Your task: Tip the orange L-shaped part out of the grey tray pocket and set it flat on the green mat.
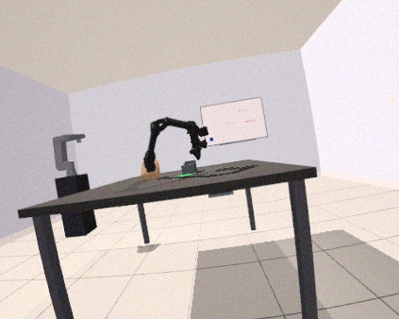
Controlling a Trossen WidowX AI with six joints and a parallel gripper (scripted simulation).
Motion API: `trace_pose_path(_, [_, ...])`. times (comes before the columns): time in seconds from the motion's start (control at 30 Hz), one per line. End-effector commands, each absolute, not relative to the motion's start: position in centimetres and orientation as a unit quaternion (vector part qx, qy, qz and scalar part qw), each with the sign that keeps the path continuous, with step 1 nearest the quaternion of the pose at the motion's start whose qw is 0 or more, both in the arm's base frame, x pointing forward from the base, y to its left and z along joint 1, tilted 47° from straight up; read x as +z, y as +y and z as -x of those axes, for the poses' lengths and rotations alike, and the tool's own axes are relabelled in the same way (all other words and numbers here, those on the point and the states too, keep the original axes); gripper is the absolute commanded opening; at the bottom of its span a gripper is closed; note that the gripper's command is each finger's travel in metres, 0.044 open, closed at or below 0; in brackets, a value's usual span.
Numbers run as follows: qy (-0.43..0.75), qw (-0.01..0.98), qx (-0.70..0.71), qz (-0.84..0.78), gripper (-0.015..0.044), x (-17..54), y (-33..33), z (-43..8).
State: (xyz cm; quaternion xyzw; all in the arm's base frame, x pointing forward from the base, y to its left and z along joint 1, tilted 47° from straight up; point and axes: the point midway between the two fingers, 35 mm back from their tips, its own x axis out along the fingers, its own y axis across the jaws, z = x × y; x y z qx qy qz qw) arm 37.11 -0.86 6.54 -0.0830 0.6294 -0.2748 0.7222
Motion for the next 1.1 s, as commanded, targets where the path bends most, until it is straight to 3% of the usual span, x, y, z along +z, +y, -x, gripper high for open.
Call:
trace_pose_path(0.0, [0.648,0.697,-0.283,0.121,0.018,4.0,4.3,-35.5])
trace_pose_path(0.3, [0.632,0.664,-0.332,0.221,0.018,0.2,12.9,-30.6])
trace_pose_path(1.07, [0.631,0.664,-0.333,0.222,0.018,-5.3,7.1,-30.5])
